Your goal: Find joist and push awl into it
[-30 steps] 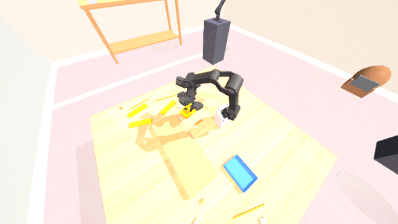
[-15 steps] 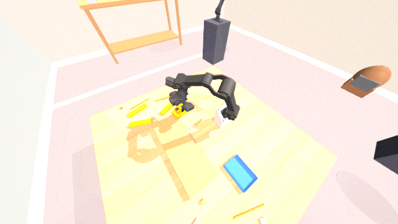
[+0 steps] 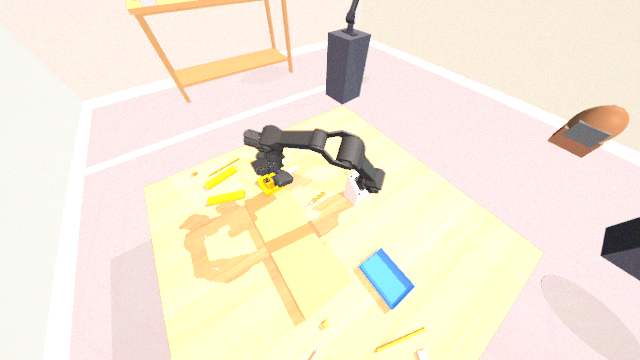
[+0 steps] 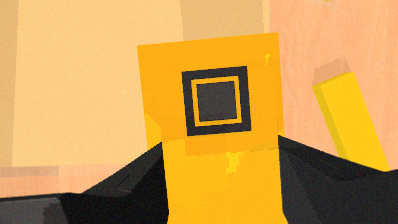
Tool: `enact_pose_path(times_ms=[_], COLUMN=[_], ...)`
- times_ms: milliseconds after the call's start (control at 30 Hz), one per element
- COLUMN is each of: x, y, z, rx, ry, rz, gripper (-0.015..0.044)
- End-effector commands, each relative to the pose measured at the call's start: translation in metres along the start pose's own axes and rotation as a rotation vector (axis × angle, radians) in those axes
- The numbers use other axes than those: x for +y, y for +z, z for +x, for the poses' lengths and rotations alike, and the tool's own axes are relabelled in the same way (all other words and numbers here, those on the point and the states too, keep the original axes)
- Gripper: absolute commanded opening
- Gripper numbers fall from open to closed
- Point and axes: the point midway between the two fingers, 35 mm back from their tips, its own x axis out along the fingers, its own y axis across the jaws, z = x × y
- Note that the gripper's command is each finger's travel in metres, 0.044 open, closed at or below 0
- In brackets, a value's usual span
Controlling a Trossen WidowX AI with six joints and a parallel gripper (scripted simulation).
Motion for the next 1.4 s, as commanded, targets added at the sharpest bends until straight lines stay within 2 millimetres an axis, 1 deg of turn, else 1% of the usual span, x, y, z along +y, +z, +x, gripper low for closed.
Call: enact_pose_path(times_ms=[0,133,200,400,1300,1367], x=[0.0,0.001,0.001,0.001,0.001,0.001], y=[0.024,0.042,0.045,0.044,0.031,0.031], z=[0.004,0.009,0.01,0.015,0.066,0.067], rx=[-0.013,-0.017,-0.017,-0.017,-0.017,-0.017], ry=[-0.004,-0.005,-0.005,-0.005,-0.002,-0.002], rz=[0.027,0.05,0.054,0.054,0.054,0.054], gripper=[0.0,0.0,0.0,0.0,0.0,0.0])
